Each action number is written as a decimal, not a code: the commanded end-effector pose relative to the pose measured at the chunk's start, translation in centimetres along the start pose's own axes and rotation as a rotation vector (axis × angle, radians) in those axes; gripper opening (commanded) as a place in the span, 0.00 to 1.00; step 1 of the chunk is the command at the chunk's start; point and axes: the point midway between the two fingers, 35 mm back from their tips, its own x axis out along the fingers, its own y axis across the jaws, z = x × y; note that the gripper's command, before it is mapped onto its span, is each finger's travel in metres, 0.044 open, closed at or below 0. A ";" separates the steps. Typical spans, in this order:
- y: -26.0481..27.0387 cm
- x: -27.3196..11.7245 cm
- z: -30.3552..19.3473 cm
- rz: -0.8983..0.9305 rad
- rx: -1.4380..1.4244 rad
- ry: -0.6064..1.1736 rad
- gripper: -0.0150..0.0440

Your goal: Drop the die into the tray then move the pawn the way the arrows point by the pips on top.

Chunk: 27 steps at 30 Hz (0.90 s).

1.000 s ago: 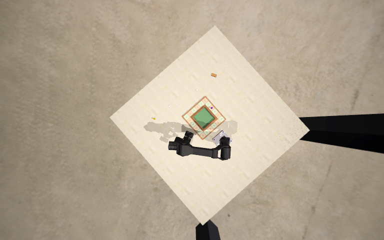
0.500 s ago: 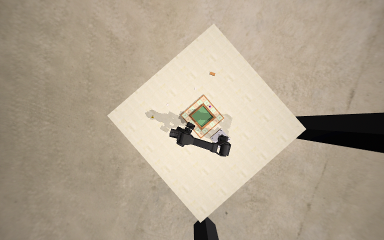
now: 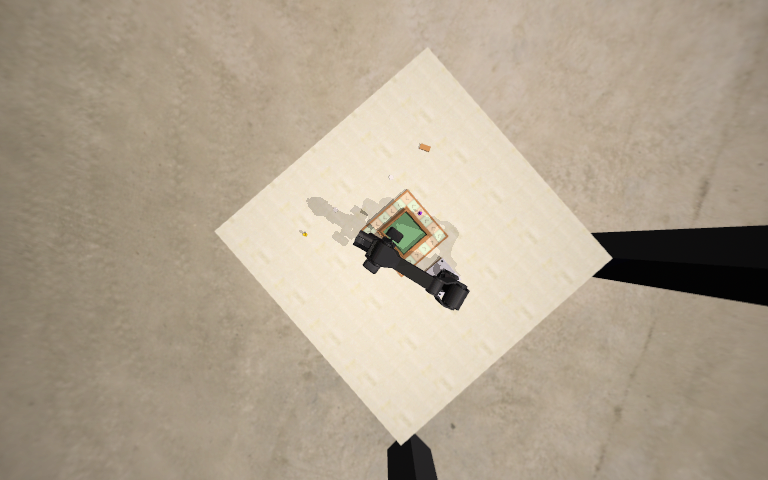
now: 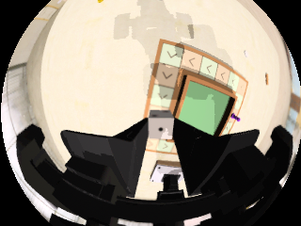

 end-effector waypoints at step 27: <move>-11.7 2.3 -3.5 -0.008 0.209 -0.047 0.25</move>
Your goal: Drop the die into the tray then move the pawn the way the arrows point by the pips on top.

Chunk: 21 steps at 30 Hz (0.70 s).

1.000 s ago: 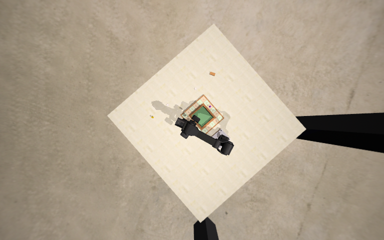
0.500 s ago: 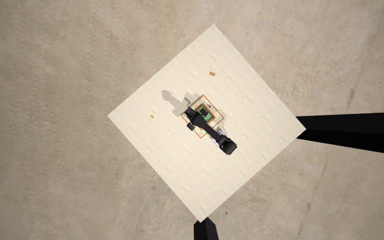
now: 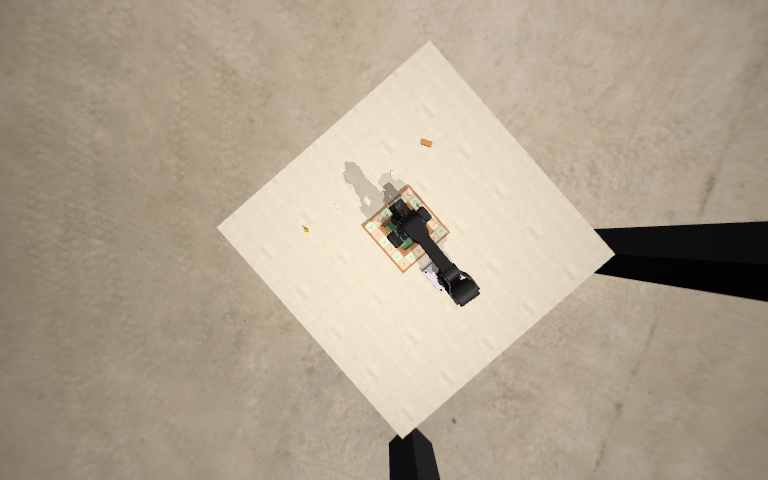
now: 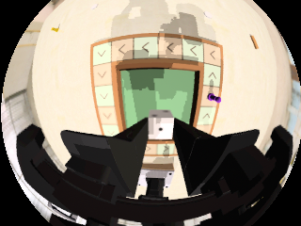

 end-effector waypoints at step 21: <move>-0.2 0.7 0.7 0.006 0.004 -0.746 0.25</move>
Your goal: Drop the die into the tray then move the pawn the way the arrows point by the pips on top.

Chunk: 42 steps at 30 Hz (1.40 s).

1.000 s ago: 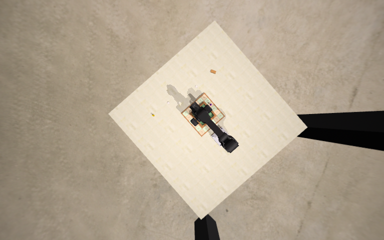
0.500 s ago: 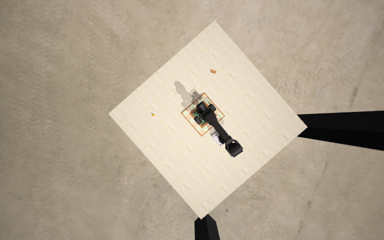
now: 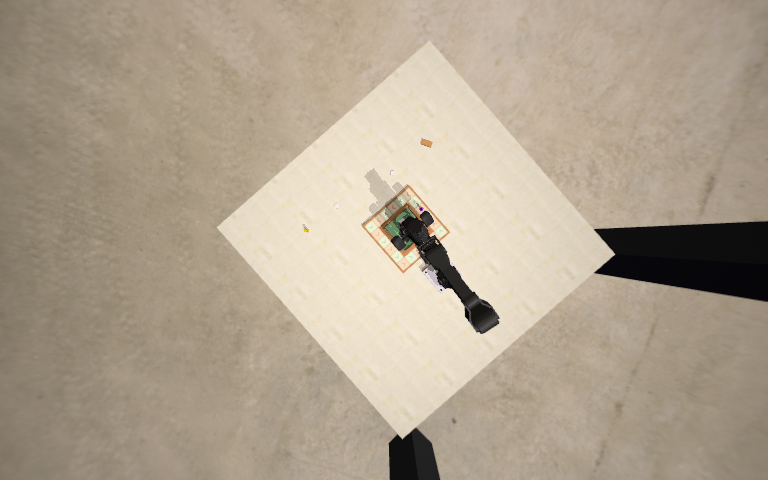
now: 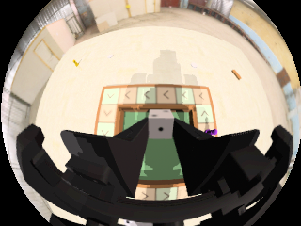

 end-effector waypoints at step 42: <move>0.0 -4.7 -1.0 0.004 0.006 -0.170 0.30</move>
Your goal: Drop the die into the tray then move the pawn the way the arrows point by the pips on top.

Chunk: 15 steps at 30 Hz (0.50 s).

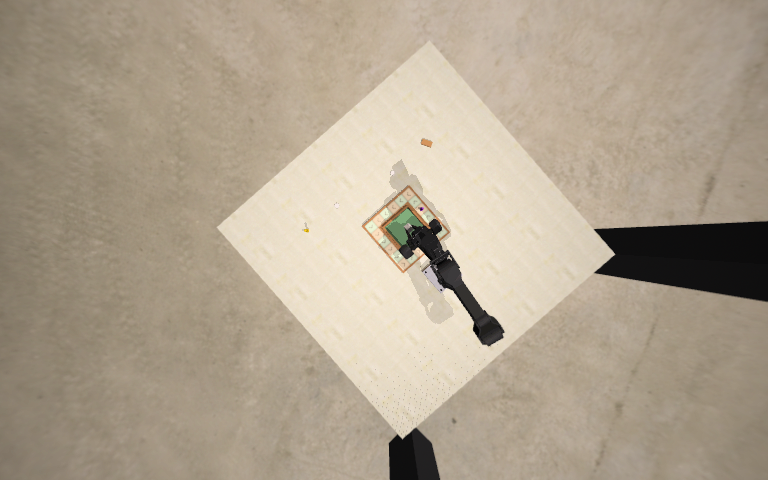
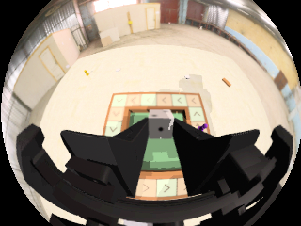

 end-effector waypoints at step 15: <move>0.0 -2.6 3.0 0.005 -0.004 -0.004 0.97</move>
